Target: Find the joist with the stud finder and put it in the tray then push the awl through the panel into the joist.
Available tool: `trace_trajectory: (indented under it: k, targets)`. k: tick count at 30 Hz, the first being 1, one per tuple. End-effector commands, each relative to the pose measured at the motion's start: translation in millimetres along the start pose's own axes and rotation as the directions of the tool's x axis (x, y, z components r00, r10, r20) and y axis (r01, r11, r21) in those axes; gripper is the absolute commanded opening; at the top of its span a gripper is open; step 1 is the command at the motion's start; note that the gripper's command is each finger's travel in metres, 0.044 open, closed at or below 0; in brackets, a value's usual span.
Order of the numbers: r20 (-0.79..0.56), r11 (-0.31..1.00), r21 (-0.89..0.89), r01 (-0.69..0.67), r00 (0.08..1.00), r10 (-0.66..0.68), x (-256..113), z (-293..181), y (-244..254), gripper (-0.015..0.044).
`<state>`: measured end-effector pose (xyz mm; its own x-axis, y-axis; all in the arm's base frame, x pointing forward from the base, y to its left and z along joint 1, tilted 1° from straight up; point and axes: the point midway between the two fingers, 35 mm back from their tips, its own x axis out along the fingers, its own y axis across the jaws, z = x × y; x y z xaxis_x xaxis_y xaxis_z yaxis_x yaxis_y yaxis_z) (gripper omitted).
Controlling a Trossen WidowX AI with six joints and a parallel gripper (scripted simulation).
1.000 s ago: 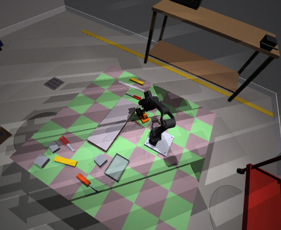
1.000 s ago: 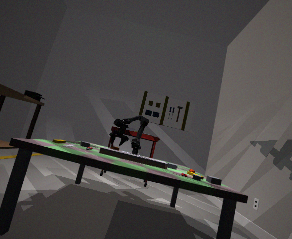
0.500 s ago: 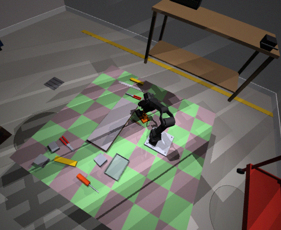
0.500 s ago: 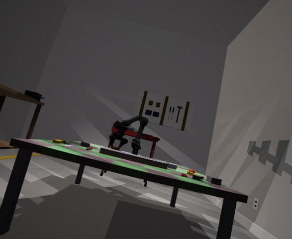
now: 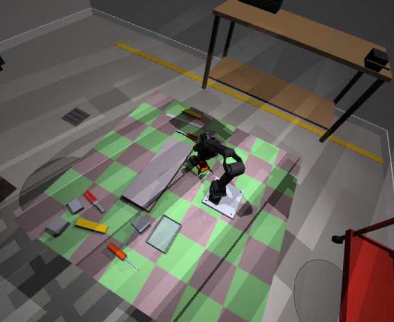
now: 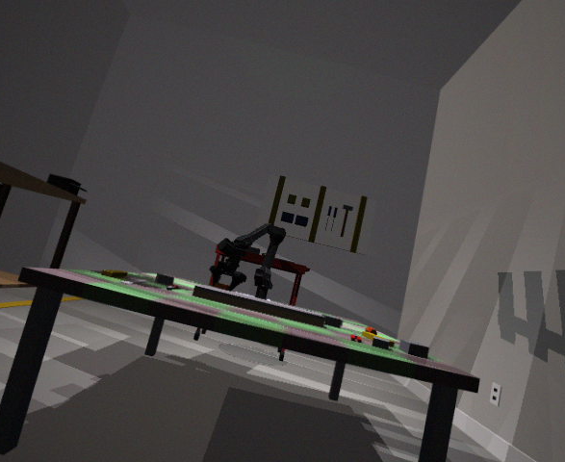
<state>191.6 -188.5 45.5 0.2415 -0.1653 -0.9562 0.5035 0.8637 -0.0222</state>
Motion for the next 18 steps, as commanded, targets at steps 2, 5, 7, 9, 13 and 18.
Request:
trace_trajectory:
  k: [2,5,7,9,13,18]
  targets:
    - [-0.006,1.000,0.001,0.001,1.000,-0.001,3.7,-2.9,0.1,0.0361]
    - [-0.006,1.000,0.001,0.001,1.000,-0.001,3.7,-2.9,0.1,0.0302]
    - [-0.006,1.000,0.001,0.001,1.000,-0.001,3.7,-2.9,0.1,0.0289]
    - [-0.006,1.000,0.001,0.001,1.000,-0.001,3.7,-2.9,0.1,0.0275]
    - [-0.006,1.000,0.001,0.001,1.000,-0.001,3.7,-2.9,0.1,0.0249]
    - [-0.006,1.000,0.001,0.001,1.000,-0.001,3.7,-2.9,0.1,0.0215]
